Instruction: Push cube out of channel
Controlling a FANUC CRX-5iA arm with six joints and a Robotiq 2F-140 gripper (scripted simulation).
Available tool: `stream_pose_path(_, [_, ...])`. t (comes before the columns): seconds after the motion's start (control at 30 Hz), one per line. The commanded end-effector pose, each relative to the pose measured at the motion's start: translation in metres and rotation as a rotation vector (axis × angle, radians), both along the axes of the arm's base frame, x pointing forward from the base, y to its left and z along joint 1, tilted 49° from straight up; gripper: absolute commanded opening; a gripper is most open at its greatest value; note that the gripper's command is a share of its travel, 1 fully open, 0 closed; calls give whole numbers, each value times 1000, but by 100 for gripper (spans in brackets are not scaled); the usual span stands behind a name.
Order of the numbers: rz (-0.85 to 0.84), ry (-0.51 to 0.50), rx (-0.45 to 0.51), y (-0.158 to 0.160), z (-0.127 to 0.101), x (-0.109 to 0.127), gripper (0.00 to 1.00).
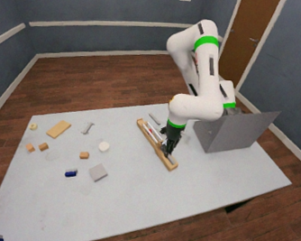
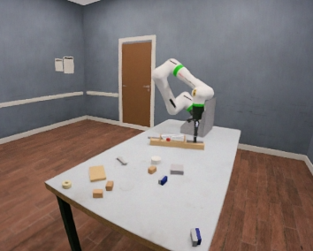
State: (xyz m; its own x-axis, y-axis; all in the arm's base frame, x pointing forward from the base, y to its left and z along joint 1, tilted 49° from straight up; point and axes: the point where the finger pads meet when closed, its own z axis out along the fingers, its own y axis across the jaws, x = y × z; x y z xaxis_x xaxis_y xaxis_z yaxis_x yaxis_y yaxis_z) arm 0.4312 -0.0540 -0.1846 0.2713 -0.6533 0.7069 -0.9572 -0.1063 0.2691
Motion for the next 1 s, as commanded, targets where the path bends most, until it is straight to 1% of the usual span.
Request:
stream_pose_path(0.0, [1,-1,1,1,0,1,10])
stream_pose_path(0.63, [1,-1,1,0,1,1,10])
stream_pose_path(0.97, [1,-1,1,-7,8,4,10])
